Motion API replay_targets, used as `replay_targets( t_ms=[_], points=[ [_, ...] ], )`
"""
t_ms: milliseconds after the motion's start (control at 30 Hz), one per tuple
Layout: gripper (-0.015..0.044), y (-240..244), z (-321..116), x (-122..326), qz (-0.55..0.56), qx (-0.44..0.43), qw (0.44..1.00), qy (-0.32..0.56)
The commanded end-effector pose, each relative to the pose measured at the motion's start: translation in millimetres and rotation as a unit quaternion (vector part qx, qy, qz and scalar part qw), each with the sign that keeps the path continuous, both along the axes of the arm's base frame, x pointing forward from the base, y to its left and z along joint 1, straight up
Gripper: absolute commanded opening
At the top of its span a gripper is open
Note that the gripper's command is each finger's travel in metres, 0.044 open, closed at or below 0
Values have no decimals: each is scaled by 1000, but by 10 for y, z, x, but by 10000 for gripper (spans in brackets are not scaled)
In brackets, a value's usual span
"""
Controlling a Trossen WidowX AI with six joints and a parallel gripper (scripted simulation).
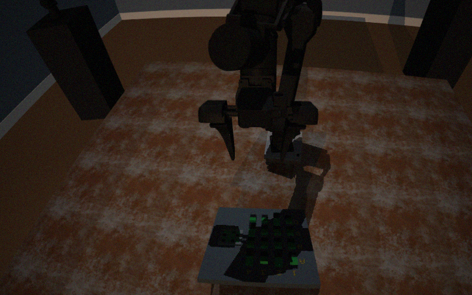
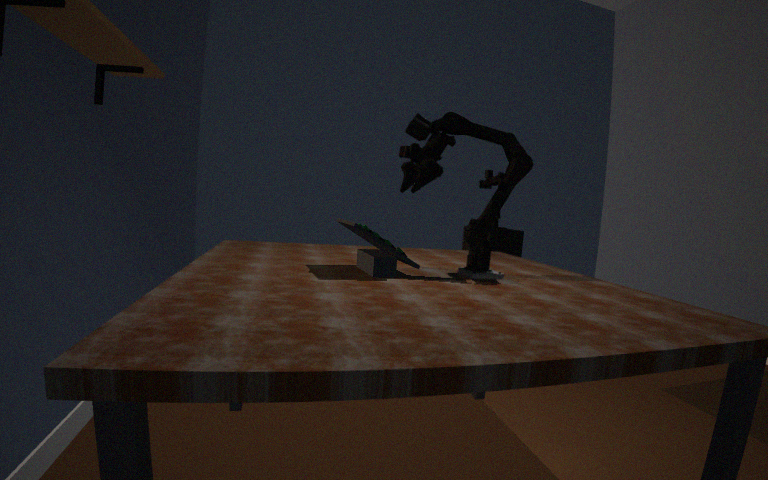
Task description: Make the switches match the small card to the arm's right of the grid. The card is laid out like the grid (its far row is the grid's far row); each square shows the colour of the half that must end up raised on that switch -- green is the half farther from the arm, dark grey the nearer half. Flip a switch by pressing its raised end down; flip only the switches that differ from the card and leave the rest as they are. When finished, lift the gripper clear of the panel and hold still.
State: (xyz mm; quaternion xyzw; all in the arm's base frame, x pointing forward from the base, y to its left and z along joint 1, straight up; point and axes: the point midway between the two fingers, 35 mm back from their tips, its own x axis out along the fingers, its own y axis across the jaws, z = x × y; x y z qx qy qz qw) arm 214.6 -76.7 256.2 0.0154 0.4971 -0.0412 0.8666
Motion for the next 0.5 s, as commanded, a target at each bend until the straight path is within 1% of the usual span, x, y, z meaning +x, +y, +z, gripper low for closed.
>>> replay_targets(
  t_ms=[0, 100, 300, 467],
  points=[
    [374, 7, -15, 11, 0, 0, 1000, 0],
    [295, 133, -236, 165, 2, 2, 1000, 2],
    [137, 577, -823, 427, 7, 6, 1000, -2],
    [6, 631, -910, 458, 7, 7, 1000, -2]
  ],
)
